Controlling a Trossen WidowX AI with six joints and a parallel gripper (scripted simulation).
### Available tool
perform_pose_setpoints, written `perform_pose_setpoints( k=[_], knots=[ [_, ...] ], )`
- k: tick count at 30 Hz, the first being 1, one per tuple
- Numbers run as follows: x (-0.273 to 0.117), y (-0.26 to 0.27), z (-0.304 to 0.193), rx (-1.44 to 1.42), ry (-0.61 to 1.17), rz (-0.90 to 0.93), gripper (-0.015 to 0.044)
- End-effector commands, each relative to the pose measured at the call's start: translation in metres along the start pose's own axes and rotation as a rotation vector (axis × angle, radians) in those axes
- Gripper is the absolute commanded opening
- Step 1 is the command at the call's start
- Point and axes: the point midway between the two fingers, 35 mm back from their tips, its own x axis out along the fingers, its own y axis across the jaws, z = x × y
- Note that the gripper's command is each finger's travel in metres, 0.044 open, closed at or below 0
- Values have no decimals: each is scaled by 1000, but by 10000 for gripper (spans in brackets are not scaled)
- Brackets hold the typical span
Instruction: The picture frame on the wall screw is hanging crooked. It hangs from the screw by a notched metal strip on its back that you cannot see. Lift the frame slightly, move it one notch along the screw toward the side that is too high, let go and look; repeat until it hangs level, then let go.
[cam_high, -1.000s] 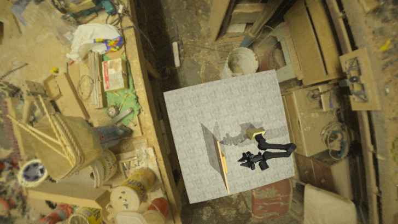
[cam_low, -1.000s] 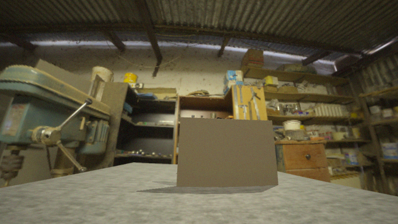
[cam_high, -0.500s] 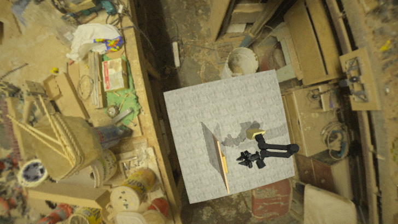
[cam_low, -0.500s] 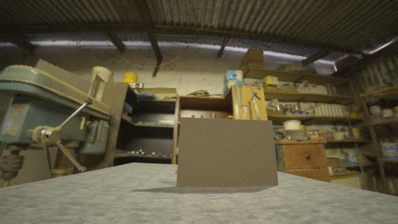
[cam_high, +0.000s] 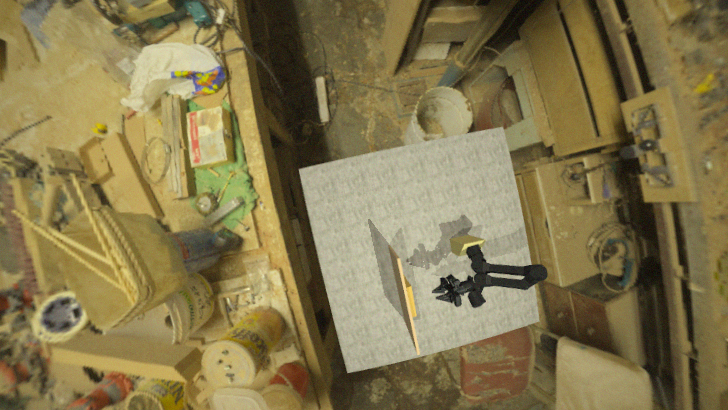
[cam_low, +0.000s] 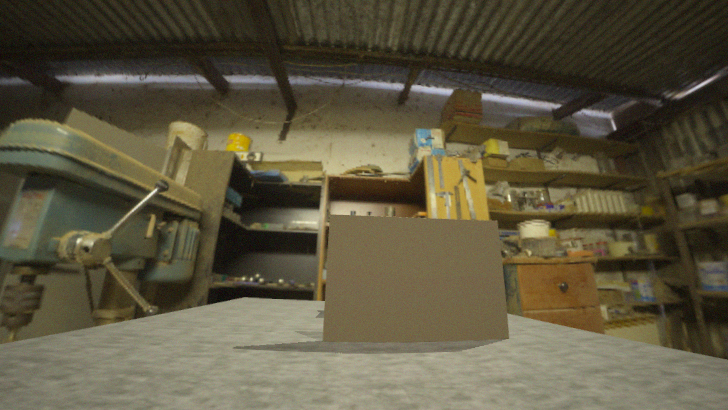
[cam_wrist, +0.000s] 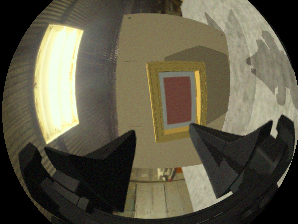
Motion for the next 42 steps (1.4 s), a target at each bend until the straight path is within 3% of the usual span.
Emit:
perform_pose_setpoints(
  k=[1,7,20,42],
  knots=[
    [0,0,0,-5,-3,4,260],
    [11,3,-3,-5,-2,5,260],
    [79,1,0,-6,0,7,260],
    [85,1,0,-6,0,7,260]
  ],
)
